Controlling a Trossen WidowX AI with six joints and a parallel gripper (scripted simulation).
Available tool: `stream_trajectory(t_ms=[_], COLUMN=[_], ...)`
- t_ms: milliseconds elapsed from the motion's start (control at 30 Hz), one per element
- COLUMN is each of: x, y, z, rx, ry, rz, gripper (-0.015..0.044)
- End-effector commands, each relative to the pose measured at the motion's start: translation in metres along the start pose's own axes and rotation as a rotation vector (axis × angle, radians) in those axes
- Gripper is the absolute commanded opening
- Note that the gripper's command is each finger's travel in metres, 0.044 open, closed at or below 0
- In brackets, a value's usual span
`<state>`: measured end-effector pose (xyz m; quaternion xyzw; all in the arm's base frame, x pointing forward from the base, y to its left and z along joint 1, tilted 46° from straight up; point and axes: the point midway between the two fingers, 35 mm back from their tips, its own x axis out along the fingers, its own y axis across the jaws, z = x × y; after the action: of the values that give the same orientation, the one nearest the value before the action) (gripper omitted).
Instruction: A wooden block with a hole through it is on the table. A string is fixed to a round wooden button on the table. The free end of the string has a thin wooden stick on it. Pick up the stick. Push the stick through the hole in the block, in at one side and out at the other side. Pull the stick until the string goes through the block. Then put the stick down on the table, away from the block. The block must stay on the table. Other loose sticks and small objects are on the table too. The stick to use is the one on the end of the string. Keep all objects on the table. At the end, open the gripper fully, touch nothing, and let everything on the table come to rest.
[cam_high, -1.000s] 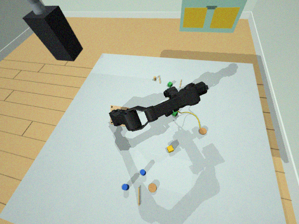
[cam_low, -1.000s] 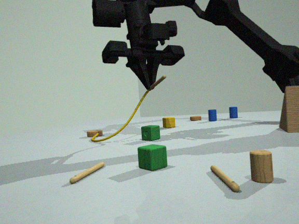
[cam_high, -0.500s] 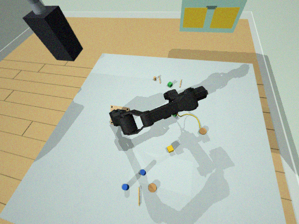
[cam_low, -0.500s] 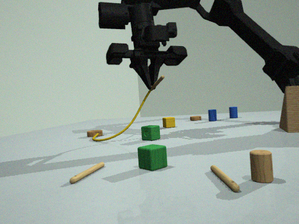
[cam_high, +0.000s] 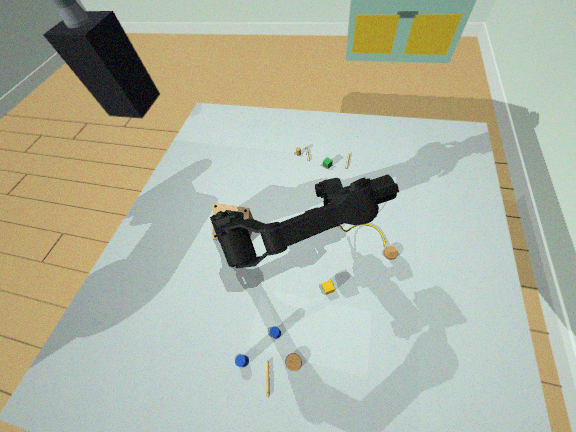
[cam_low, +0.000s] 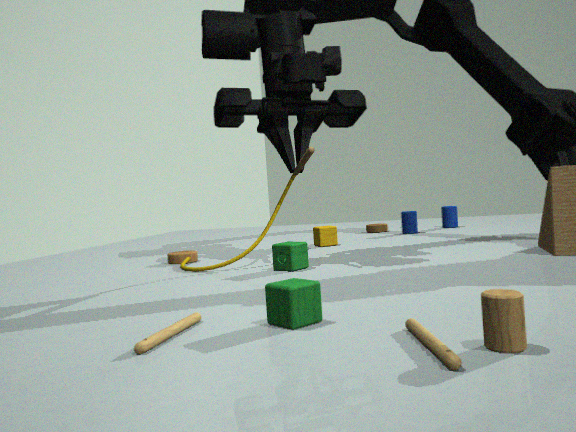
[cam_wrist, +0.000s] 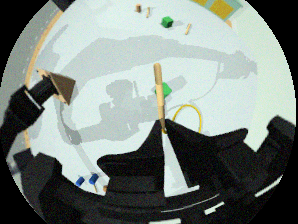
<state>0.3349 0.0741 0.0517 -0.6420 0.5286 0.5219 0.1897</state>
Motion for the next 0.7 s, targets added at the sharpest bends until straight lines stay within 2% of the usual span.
stream_trajectory(t_ms=[0, 667], x=[-0.002, -0.008], y=[0.005, 0.021], z=[-0.006, -0.026], rx=[0.039, 0.182], ry=[0.005, 0.005], rz=[-0.013, -0.057], gripper=[0.0, 0.0])
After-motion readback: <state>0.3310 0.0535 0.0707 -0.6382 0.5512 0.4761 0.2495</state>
